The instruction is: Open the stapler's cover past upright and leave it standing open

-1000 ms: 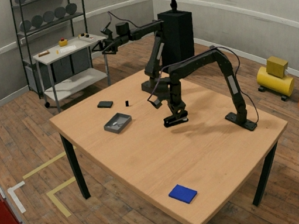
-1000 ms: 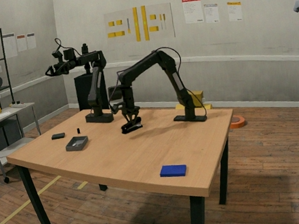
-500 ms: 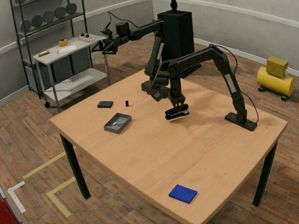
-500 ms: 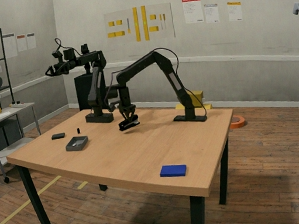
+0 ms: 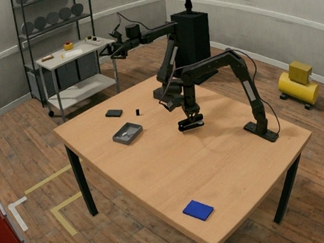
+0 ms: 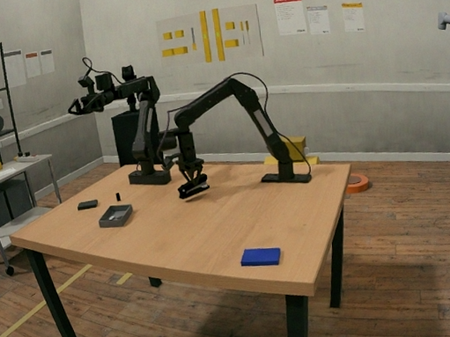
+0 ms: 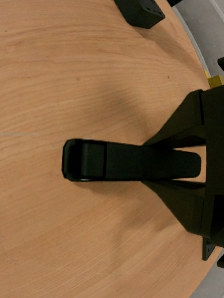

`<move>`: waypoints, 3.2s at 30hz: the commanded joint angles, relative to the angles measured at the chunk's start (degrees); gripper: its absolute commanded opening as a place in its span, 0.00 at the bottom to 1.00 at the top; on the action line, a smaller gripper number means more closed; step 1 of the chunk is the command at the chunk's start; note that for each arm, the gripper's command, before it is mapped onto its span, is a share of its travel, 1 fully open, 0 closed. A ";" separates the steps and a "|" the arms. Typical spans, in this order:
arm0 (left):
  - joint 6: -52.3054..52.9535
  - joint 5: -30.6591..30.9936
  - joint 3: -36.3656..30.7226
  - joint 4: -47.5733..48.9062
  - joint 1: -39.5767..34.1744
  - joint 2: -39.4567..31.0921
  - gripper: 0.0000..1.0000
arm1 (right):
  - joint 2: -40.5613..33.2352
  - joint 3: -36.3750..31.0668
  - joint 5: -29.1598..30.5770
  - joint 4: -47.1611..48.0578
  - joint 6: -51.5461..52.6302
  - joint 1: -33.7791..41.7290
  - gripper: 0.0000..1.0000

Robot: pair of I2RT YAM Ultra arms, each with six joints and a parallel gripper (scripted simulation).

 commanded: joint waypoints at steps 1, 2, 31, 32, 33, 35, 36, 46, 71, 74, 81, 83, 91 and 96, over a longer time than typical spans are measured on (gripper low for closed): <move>-0.29 -0.70 -0.95 2.33 -0.09 -0.48 0.21 | -1.35 0.18 0.39 1.59 -0.28 0.32 1.00; -0.34 -0.70 -1.24 2.65 -0.14 -0.35 0.21 | -1.35 0.18 0.39 1.59 -0.28 0.32 1.00; -0.80 -0.71 -4.18 5.78 -0.57 0.21 0.21 | -1.35 0.18 0.39 1.59 -0.28 0.32 1.00; -0.80 -0.71 -4.18 5.78 -0.57 0.21 0.21 | -1.35 0.18 0.39 1.59 -0.28 0.32 1.00; -0.80 -0.71 -4.34 5.99 -0.57 0.26 0.21 | -1.35 0.18 0.39 1.59 -0.28 0.32 1.00; -0.80 -0.71 -4.49 6.20 -0.57 0.32 0.21 | -1.35 0.18 0.39 1.59 -0.28 0.32 1.00; -0.80 -0.71 -4.49 6.20 -0.57 0.32 0.21 | -1.35 0.18 0.39 1.59 -0.28 0.32 1.00; -0.80 -0.71 -5.03 7.02 -0.57 0.35 0.21 | -1.35 0.18 0.39 1.59 -0.28 0.32 1.00; 0.51 -0.74 -0.43 2.06 0.30 -3.35 0.62 | -1.35 0.18 0.39 1.59 -0.28 0.32 1.00; 0.06 -0.72 0.30 1.23 0.30 -3.42 0.62 | -1.35 0.18 0.39 1.59 -0.28 0.32 1.00; 0.06 -0.70 5.53 -5.24 -0.12 -4.91 1.00 | -1.35 0.18 0.39 1.59 -0.28 0.32 1.00; 0.01 -0.70 7.59 -7.39 -0.19 -4.35 1.00 | -1.35 0.18 0.39 1.59 -0.28 0.32 1.00; -0.72 -0.73 7.50 -7.62 -0.64 -1.90 1.00 | -1.35 0.18 0.39 1.59 -0.28 0.32 1.00; -0.31 -4.03 5.74 -5.00 0.35 -4.39 1.00 | -1.35 0.18 0.39 1.59 -0.28 0.32 1.00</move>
